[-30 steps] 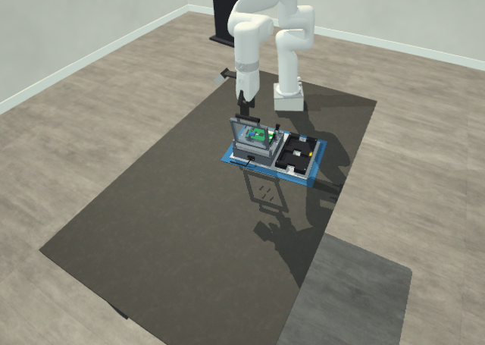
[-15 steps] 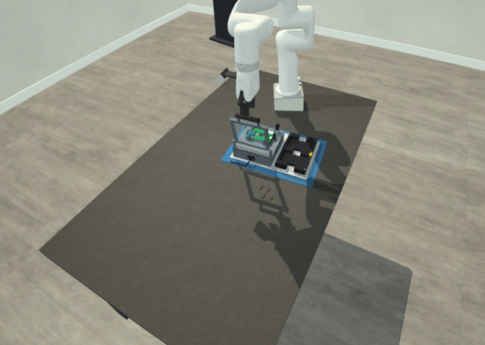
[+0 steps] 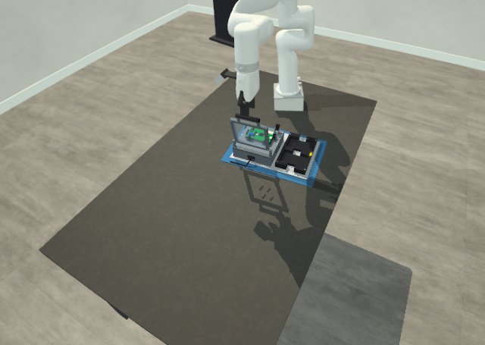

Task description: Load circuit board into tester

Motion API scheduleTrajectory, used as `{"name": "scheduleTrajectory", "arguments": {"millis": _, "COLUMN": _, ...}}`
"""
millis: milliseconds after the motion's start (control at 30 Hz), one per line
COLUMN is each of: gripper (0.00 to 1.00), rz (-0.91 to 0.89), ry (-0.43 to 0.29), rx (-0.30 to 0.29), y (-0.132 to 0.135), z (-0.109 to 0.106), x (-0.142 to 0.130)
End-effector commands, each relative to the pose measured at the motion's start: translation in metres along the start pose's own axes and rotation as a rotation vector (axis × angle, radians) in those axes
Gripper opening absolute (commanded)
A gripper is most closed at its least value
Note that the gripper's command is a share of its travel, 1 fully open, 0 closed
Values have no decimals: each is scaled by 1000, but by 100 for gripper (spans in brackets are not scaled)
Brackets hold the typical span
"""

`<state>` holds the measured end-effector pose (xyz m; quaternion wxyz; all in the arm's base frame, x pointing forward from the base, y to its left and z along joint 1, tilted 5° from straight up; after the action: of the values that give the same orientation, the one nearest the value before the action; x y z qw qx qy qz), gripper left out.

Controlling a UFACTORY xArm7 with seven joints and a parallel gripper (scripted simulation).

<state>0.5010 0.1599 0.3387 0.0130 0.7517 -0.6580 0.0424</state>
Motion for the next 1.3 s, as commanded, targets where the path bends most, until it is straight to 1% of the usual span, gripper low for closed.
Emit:
{"name": "scheduleTrajectory", "arguments": {"millis": 0, "gripper": 51, "rz": 0, "ry": -1, "rx": 5, "y": -1, "z": -2, "x": 0}}
{"name": "scheduleTrajectory", "arguments": {"millis": 867, "gripper": 51, "rz": 0, "ry": -1, "rx": 5, "y": -1, "z": -1, "x": 0}}
{"name": "scheduleTrajectory", "arguments": {"millis": 1267, "gripper": 51, "rz": 0, "ry": -1, "rx": 5, "y": -1, "z": 6, "x": 0}}
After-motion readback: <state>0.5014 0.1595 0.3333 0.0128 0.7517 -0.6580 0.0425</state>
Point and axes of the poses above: the point where the finger pads meet when closed, its own z axis out along the fingers, its own y axis across the jaws, x = y × z, the point moved 9 cm from there along -z, back along the fingers, and after that the axes turned 8 degrees about z, right-handed, at the moved point
